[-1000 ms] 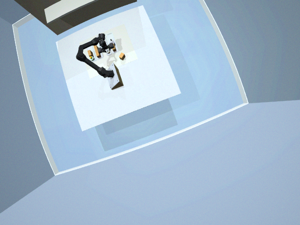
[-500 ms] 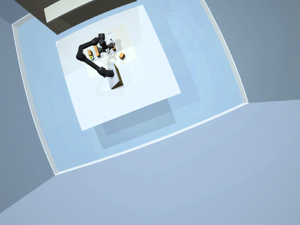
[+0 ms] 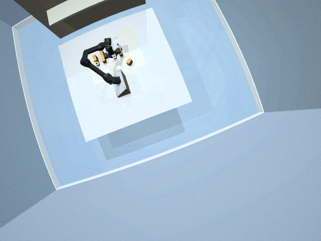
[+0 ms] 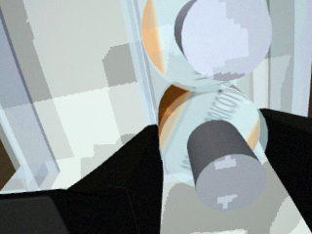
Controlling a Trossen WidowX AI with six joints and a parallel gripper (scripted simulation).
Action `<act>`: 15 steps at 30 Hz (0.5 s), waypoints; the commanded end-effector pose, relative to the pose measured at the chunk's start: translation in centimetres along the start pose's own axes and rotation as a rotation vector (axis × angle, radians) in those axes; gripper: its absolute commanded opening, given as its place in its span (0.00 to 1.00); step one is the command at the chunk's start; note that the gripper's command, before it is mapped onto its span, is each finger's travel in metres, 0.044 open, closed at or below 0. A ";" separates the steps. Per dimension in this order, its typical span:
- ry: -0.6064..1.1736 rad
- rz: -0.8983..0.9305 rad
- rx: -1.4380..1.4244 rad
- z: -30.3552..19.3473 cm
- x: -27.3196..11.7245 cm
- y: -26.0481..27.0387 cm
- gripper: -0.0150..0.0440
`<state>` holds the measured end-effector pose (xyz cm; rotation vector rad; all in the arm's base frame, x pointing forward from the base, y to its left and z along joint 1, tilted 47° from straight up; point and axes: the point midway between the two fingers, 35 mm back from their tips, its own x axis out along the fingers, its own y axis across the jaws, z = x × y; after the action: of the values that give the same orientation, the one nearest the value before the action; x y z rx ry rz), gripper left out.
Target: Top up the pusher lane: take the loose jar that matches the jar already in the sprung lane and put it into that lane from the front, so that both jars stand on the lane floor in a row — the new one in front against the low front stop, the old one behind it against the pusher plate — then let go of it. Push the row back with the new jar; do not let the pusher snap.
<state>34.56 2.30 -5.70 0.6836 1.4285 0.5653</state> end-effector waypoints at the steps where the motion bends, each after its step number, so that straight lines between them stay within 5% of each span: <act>1: -0.009 0.005 -0.005 0.2 0.1 0.1 0.25; 15: -0.009 0.005 -0.005 0.0 0.2 0.1 0.25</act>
<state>34.44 2.40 -5.83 0.6840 1.4264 0.5655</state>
